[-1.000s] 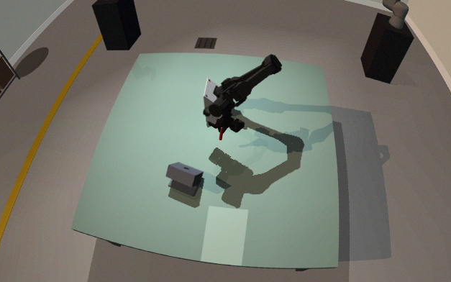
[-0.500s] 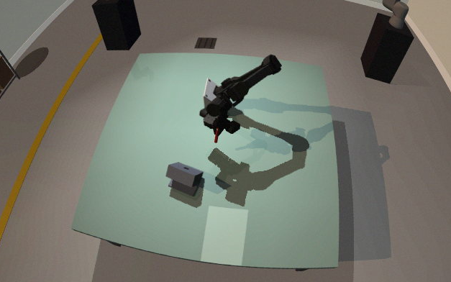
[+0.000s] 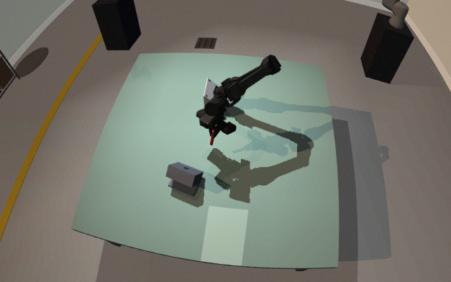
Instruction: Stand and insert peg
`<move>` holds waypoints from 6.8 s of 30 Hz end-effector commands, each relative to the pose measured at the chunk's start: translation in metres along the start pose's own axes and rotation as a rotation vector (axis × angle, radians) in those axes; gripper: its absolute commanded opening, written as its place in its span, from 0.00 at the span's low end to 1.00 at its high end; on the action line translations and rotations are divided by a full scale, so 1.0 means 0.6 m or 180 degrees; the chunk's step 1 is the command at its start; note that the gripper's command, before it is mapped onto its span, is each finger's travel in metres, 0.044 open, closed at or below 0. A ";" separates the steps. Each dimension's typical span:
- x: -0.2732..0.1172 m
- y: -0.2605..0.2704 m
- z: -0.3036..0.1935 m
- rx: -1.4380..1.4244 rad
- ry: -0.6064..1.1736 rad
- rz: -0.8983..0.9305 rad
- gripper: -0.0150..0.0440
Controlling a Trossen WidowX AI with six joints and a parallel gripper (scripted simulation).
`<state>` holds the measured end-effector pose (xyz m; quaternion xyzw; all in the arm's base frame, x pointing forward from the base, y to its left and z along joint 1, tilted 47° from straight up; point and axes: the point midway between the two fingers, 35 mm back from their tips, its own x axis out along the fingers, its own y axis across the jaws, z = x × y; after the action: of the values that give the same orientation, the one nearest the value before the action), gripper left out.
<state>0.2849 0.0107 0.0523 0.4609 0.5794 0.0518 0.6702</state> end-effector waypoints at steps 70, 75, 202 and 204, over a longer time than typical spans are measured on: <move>0.018 -0.043 0.114 0.0517 -0.1037 0.0466 0.25; 0.025 -0.042 0.122 0.0530 -0.1069 0.0482 0.25; 0.148 -0.027 0.198 0.0561 -0.1341 0.0690 0.25; 0.150 -0.026 0.199 0.0561 -0.1341 0.0691 0.25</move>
<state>0.4038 -0.0121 -0.0327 0.5765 0.3749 -0.0220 0.7257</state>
